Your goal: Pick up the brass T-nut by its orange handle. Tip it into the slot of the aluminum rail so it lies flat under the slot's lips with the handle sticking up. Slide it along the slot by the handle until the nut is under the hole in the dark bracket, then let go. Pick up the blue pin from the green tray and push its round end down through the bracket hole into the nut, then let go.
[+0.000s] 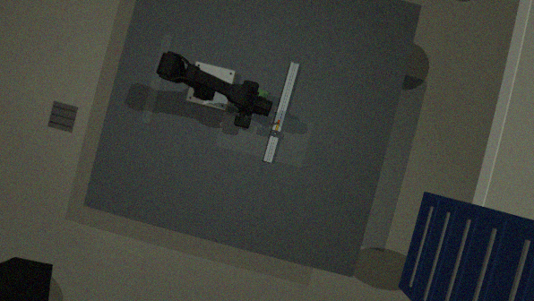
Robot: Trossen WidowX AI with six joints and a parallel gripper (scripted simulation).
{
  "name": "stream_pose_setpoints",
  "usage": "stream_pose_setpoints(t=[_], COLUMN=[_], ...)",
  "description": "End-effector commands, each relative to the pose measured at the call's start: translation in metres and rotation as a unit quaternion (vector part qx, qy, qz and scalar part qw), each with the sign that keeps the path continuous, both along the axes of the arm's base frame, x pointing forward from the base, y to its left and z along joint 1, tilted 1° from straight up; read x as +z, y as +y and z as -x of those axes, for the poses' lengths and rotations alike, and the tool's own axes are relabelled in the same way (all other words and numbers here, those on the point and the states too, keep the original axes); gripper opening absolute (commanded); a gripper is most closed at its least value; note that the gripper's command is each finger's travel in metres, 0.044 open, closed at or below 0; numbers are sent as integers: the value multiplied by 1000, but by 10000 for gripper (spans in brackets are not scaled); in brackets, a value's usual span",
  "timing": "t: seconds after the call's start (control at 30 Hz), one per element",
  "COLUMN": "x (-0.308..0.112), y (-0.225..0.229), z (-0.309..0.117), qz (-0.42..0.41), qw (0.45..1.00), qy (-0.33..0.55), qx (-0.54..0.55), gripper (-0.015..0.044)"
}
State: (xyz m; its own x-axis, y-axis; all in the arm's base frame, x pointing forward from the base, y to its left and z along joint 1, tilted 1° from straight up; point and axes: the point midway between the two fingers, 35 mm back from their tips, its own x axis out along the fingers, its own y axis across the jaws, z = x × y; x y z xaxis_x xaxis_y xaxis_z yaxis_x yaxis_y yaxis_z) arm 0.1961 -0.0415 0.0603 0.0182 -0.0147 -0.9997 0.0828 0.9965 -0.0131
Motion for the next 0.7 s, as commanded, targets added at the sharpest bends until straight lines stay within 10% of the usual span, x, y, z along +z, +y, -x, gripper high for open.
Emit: stream_pose_setpoints(t=[0.0,0.67], x=[12,45], y=[0,-13], z=[-1,-26], qz=[0,1], qw=[1000,1000], qy=[-4,2], qx=[-1,-14], gripper=[-150,-150])
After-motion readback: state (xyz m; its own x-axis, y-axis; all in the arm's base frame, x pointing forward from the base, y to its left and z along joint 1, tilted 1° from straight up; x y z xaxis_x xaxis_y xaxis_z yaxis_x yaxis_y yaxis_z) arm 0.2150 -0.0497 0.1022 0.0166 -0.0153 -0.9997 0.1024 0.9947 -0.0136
